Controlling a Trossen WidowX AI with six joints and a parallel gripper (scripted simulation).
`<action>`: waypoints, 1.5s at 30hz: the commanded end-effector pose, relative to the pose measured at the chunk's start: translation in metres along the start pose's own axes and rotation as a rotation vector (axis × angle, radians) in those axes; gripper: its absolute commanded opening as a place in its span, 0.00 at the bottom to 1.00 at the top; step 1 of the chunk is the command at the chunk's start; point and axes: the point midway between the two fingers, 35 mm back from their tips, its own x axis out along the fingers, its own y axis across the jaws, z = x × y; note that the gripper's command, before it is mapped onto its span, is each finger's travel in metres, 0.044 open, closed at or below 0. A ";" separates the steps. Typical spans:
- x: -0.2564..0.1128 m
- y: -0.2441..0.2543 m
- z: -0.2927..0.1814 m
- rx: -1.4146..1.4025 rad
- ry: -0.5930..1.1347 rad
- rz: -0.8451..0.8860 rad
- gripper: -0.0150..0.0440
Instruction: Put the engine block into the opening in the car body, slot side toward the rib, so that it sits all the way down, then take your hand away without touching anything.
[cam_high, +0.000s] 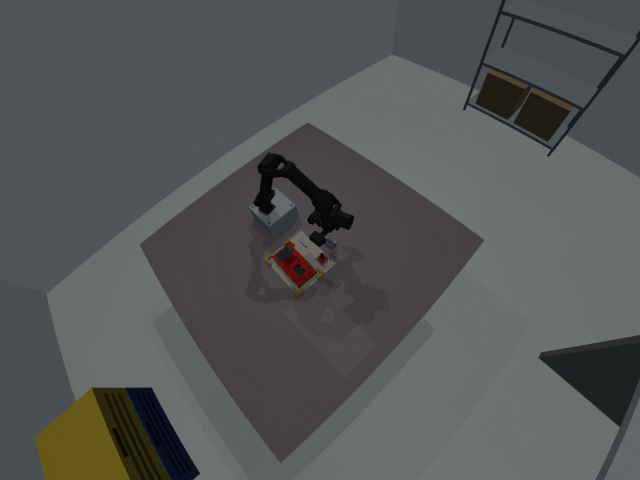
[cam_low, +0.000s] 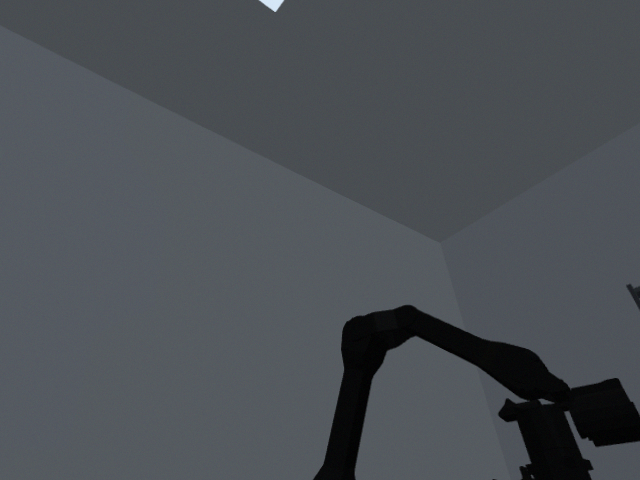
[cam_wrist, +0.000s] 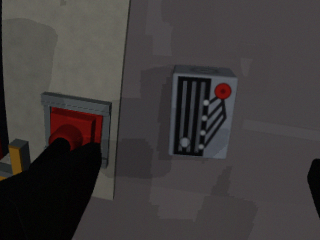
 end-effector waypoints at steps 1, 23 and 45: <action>0.013 -0.001 0.003 -0.006 -0.004 -0.004 1.00; 0.048 0.000 0.002 -0.006 -0.005 -0.004 1.00; 0.056 0.001 0.002 -0.006 -0.005 -0.004 0.45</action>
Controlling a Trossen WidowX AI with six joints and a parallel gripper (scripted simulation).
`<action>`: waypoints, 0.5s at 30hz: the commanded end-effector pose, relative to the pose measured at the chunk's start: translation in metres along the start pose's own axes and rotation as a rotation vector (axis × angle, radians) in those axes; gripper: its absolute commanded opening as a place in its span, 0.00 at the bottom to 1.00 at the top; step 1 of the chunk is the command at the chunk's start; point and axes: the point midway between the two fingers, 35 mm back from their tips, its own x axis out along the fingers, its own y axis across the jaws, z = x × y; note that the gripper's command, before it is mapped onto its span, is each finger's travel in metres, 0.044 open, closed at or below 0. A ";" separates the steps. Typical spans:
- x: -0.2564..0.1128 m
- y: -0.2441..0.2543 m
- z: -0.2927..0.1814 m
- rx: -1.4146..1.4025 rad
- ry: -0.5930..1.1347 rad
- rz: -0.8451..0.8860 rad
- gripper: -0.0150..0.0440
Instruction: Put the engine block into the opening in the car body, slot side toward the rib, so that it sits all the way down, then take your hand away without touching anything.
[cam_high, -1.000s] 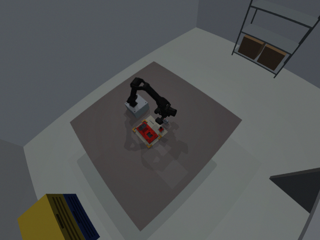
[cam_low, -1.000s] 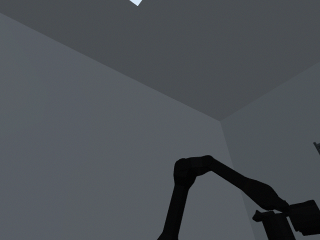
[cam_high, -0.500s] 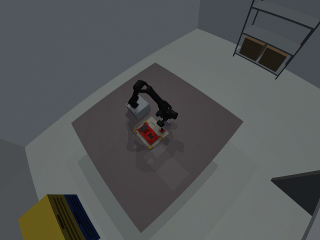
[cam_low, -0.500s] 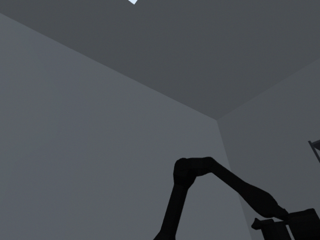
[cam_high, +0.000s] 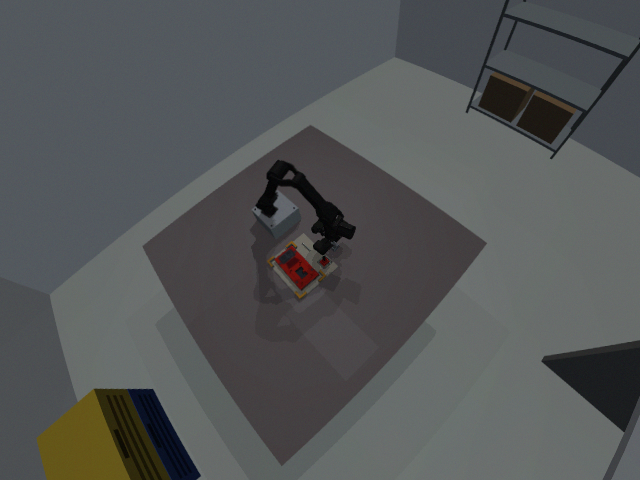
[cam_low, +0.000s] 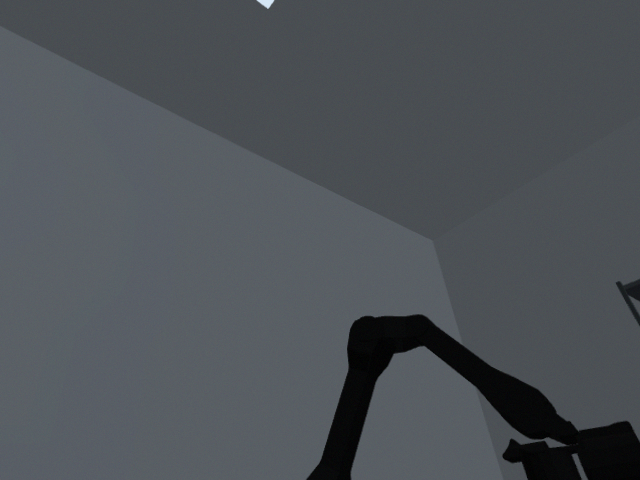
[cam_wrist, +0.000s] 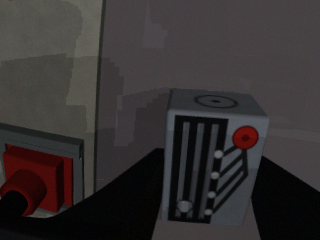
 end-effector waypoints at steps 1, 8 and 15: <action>0.001 0.000 0.000 -0.005 -0.001 -0.004 0.44; -0.010 -0.001 -0.002 -0.005 -0.001 -0.004 0.25; -0.031 -0.003 -0.004 -0.005 -0.001 -0.004 0.25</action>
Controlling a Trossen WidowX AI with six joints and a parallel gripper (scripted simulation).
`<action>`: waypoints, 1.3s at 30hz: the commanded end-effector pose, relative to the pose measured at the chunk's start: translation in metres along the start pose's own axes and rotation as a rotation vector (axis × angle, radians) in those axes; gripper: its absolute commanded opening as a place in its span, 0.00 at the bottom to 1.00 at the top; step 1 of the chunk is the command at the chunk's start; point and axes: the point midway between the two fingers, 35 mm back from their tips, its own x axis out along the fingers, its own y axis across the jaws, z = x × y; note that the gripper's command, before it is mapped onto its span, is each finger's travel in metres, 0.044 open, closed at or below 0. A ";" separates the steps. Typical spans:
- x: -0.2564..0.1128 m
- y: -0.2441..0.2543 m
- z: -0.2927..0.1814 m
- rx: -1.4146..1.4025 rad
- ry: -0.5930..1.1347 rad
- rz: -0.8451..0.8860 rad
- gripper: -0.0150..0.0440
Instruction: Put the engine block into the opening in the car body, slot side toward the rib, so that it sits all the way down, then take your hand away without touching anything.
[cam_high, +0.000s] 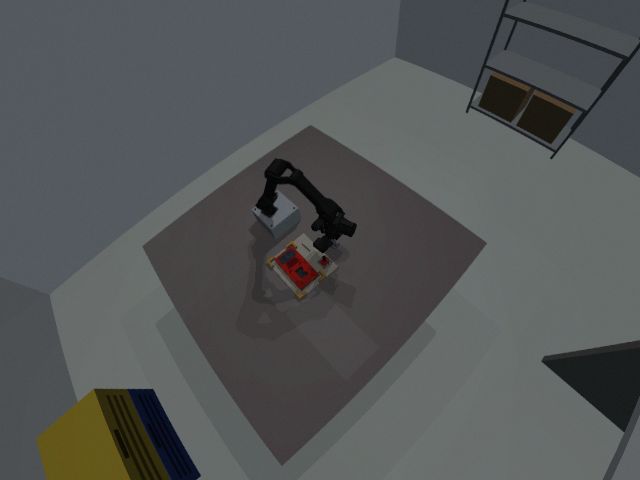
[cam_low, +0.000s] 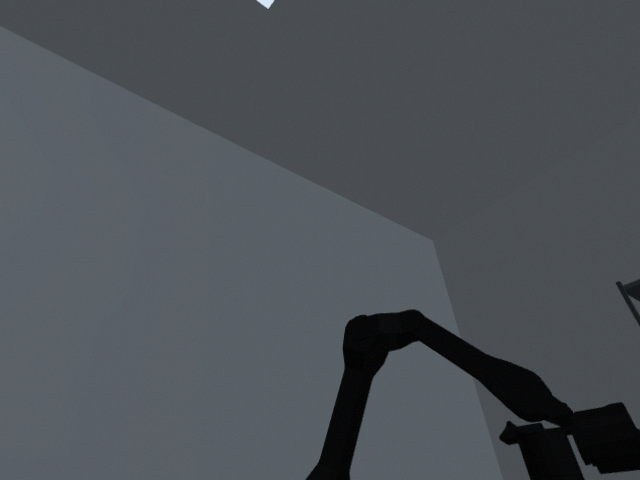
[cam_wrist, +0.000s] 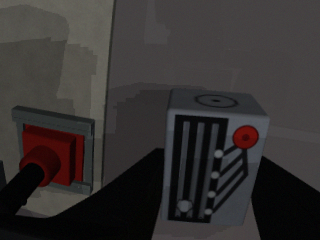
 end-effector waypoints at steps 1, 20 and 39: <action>-0.013 -0.002 -0.002 -0.002 0.003 -0.005 0.25; -0.073 -0.004 0.000 -0.002 0.004 -0.005 0.25; -0.098 0.010 0.001 0.224 0.003 -0.004 0.25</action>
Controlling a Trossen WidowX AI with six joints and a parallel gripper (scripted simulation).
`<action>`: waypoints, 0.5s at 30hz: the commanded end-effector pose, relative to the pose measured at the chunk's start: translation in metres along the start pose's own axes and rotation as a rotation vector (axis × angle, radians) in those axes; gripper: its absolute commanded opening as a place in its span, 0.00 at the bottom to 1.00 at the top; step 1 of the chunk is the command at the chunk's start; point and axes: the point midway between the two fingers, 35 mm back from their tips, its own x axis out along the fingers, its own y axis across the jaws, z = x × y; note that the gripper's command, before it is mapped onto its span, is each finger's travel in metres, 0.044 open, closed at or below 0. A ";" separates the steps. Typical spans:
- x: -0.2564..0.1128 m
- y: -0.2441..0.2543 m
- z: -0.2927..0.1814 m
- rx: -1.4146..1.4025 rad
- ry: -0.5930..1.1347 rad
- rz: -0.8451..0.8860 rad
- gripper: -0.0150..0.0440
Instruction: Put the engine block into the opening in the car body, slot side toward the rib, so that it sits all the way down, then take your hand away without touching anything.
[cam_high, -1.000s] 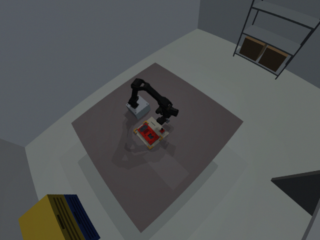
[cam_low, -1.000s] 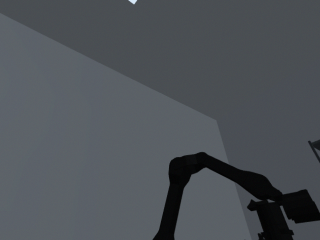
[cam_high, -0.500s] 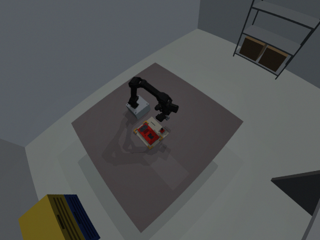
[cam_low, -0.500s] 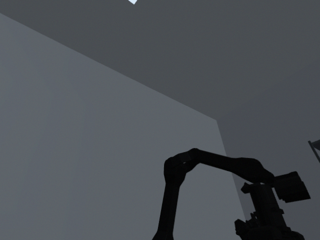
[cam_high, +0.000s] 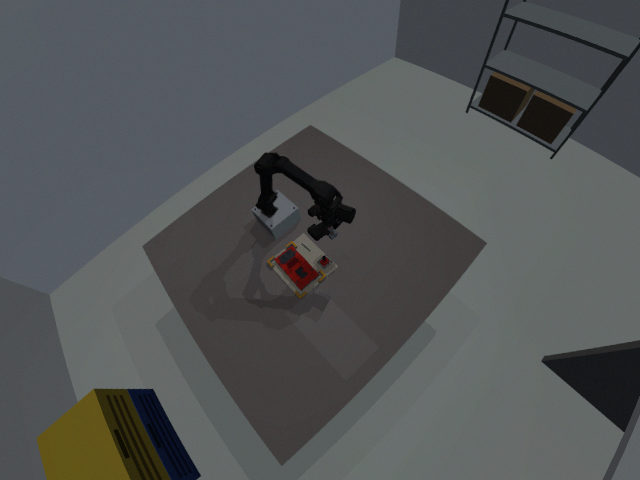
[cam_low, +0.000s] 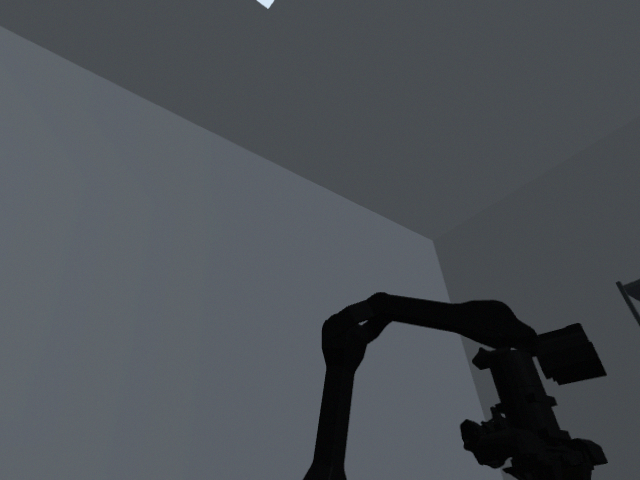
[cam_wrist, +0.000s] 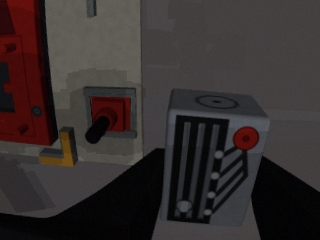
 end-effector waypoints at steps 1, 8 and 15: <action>0.003 0.008 -0.003 0.126 -0.002 -0.002 0.25; 0.009 0.023 -0.008 0.368 0.000 -0.002 0.25; 0.015 0.038 -0.013 0.610 0.001 -0.001 0.25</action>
